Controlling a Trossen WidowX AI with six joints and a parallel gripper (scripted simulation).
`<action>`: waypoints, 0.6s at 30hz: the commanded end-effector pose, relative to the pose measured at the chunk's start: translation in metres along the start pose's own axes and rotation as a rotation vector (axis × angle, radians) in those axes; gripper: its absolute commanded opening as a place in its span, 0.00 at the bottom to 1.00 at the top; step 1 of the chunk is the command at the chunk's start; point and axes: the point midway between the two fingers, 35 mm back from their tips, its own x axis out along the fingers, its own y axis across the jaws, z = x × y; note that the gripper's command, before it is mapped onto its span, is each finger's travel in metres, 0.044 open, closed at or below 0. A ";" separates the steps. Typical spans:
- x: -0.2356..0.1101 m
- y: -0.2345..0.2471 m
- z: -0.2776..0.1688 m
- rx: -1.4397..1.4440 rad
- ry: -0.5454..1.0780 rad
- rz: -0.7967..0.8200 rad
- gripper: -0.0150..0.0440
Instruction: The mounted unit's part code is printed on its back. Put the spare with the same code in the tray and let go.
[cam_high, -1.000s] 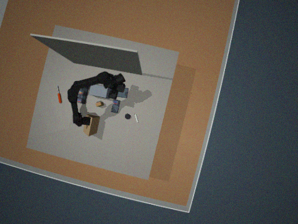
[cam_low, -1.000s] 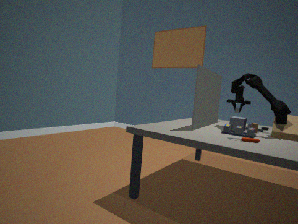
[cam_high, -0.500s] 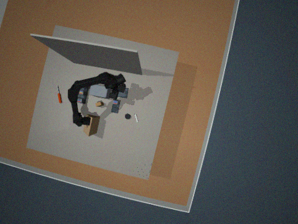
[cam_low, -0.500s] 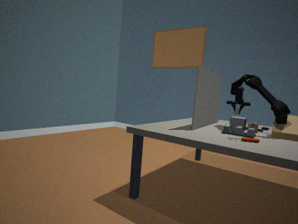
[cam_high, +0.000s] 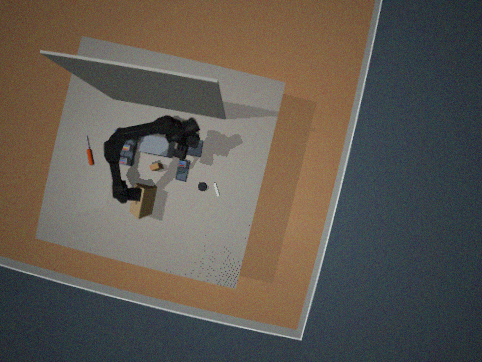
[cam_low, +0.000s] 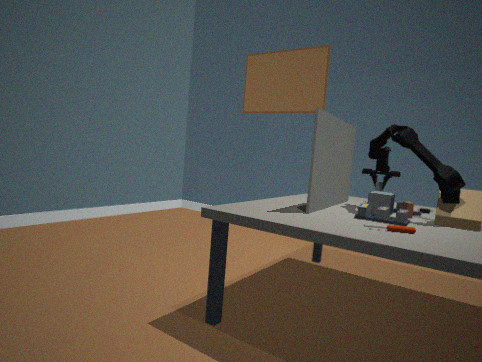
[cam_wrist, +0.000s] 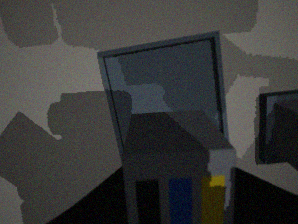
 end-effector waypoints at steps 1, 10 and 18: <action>0.005 0.000 0.000 0.005 0.004 0.002 0.25; 0.013 0.000 0.000 0.005 0.004 0.003 0.25; 0.020 0.000 -0.001 0.005 0.005 0.003 0.25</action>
